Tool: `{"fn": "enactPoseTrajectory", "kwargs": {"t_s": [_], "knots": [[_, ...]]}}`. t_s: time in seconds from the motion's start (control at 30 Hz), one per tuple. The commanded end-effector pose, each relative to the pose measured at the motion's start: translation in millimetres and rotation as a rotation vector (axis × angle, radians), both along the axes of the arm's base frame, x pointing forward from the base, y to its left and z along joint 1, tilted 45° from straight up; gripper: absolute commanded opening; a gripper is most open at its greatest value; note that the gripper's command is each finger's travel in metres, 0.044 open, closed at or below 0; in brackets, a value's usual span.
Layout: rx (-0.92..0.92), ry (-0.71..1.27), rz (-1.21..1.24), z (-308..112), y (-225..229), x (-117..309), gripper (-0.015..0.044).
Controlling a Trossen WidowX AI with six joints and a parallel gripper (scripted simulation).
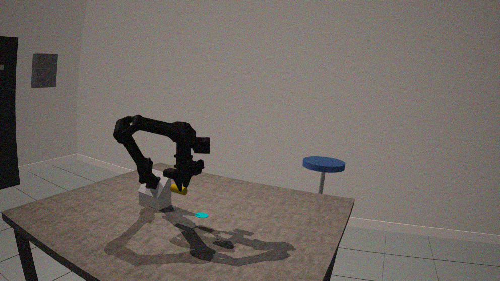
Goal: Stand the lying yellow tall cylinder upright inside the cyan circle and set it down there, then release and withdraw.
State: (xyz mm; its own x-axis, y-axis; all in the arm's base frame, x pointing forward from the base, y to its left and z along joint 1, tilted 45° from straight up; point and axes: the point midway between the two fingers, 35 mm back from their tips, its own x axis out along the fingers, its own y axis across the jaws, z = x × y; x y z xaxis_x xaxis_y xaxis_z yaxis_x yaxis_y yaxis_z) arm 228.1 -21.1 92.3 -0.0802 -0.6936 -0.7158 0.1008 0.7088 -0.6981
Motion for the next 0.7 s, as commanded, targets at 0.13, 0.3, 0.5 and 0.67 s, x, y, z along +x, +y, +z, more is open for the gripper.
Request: {"fn": "enactPoseTrajectory", "kwargs": {"t_s": [0.13,0.3,0.5,0.67], "knots": [[0.031,0.180,0.194,-13.5,18.6,11.1,0.0105],[0.045,0.305,0.324,-23.5,30.2,16.0,0.0105],[0.060,0.455,0.478,-36.3,44.2,20.8,0.0105],[0.072,0.580,0.606,-47.4,55.9,23.7,0.0105]]}}
